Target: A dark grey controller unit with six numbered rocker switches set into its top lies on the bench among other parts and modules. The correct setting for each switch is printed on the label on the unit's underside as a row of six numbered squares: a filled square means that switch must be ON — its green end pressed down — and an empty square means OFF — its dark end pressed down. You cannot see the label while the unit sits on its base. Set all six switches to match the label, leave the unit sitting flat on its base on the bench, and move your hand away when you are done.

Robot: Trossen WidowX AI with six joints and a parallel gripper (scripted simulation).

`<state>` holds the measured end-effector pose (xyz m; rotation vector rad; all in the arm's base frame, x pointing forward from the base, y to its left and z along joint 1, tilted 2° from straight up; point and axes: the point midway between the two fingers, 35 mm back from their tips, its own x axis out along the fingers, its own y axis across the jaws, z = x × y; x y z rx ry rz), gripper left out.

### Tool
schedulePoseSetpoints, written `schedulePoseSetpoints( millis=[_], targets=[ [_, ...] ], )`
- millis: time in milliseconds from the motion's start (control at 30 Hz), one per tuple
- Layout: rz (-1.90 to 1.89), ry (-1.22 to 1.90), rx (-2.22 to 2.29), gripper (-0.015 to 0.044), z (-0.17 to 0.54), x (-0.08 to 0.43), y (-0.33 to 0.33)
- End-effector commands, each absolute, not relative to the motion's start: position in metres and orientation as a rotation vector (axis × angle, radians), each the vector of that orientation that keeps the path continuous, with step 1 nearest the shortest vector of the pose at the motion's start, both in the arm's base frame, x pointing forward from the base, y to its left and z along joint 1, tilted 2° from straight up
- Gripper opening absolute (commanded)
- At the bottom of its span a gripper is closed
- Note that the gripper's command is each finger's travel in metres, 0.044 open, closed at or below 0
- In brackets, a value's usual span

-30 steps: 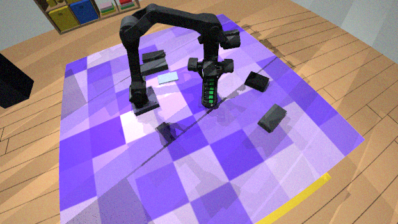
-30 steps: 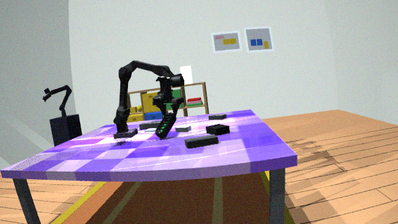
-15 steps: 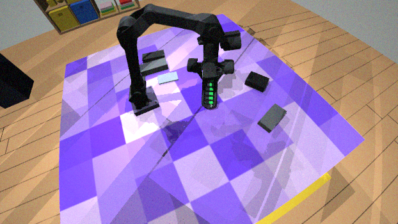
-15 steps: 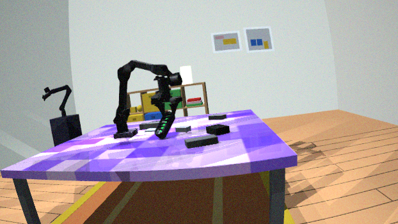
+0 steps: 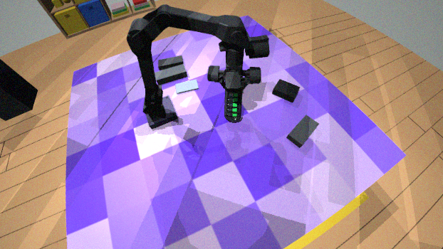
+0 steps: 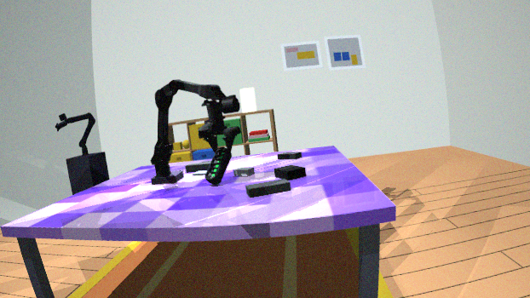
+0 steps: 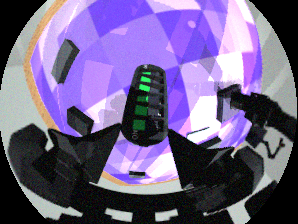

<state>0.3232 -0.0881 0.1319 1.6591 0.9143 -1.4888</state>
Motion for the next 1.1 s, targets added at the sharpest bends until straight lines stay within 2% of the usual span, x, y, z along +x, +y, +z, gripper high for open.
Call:
schedulePoseSetpoints(
  millis=[0, 1067],
  targets=[
    [-1.482, 0.912, 1.665, 0.0336, 0.135, 0.32, -0.093],
    [-1.435, 0.947, 1.722, 0.0336, 0.144, 0.307, -0.116]
  ],
)
